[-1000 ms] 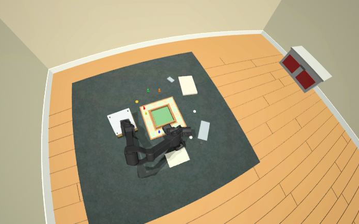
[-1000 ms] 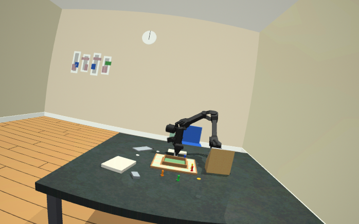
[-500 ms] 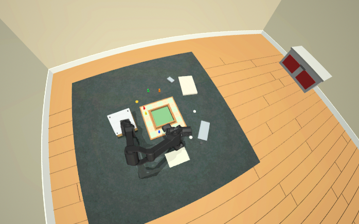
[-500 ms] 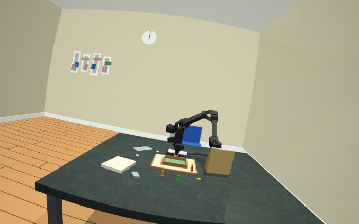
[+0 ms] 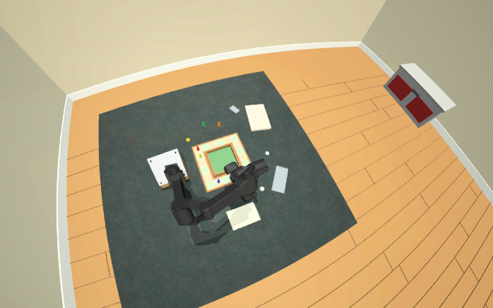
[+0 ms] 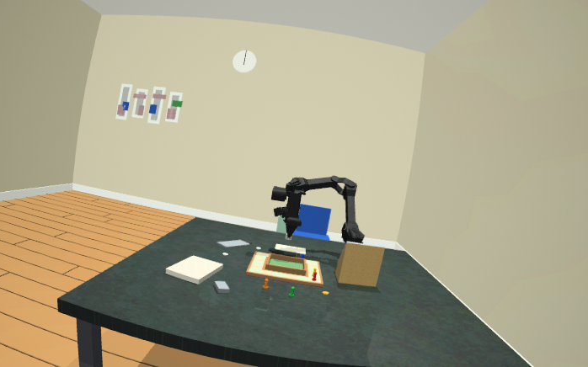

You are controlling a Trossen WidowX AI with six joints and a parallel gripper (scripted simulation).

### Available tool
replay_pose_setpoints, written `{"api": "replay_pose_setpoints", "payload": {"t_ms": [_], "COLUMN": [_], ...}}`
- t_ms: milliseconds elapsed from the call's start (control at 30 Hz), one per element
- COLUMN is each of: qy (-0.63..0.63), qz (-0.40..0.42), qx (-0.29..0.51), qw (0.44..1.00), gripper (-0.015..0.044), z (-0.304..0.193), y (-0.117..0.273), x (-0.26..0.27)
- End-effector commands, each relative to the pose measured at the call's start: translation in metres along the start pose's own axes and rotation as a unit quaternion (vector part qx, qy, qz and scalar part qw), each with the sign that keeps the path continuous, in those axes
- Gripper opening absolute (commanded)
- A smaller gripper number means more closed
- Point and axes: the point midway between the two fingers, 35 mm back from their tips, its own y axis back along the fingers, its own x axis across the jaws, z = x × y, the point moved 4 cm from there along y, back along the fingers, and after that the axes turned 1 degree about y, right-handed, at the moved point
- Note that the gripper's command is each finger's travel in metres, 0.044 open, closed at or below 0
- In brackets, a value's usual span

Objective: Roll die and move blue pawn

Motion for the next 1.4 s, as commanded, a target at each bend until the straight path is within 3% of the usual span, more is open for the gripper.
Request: {"api": "replay_pose_setpoints", "payload": {"t_ms": [0,267,700,1367], "qy": [-0.001,0.011,0.228,0.541], "qz": [-0.005,-0.008,-0.002,-0.002], "qx": [-0.001,-0.001,-0.003,-0.001], "qw": [1.0,1.0,0.974,0.841], "gripper": [0.0,0.0,0.0,0.0], "z": [0.0,-0.001,0.023,0.032], "y": [0.021,0.04,0.027,0.006], "x": [0.0,0.002,0.063,0.159]}}
